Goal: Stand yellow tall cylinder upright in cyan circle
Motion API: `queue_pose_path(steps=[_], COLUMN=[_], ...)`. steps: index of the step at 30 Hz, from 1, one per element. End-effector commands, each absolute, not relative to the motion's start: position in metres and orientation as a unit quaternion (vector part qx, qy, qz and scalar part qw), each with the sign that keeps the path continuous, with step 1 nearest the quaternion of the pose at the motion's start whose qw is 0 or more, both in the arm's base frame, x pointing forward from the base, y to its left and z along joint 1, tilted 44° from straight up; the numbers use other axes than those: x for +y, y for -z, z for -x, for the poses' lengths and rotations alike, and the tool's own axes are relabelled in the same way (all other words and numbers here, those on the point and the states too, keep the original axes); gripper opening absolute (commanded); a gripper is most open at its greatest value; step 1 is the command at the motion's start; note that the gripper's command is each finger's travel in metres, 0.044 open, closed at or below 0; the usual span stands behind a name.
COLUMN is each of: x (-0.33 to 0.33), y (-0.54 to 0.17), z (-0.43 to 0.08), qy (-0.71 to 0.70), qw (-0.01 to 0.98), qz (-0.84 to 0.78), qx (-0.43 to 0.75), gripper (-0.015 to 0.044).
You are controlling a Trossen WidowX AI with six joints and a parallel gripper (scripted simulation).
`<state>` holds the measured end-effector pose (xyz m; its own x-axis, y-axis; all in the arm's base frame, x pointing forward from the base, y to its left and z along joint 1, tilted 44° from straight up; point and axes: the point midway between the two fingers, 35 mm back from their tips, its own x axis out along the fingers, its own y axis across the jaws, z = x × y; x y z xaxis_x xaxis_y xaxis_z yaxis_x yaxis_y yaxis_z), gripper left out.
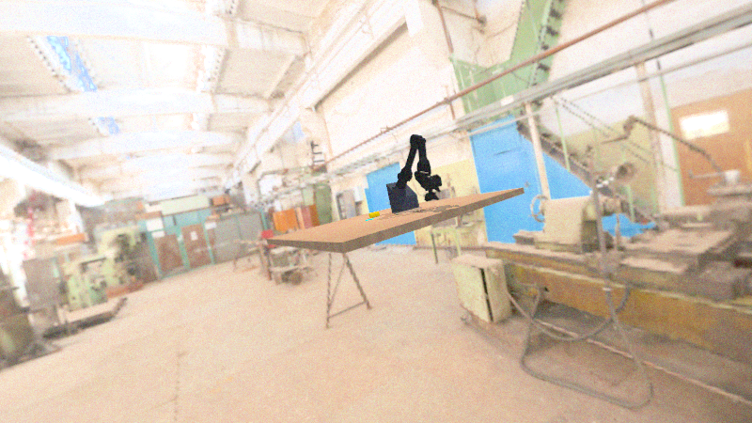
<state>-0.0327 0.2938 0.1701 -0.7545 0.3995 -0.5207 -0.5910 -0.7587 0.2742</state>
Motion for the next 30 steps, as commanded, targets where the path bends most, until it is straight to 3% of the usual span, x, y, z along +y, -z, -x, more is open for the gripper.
queue_pose_path(steps=[1,9,17,30], x=[0.3,0.274,0.206,0.052], y=[-0.146,-0.098,-0.049,0.025], z=[-0.021,-0.13,-0.215,-0.268], qy=[-0.867,-0.747,-0.599,-0.329], qw=[0.346,0.478,0.57,0.624], qz=[0.206,0.138,0.032,-0.196], qx=[0.295,0.441,0.561,0.681], gripper=[0.0309,0.0309,0.0309,0.0309])
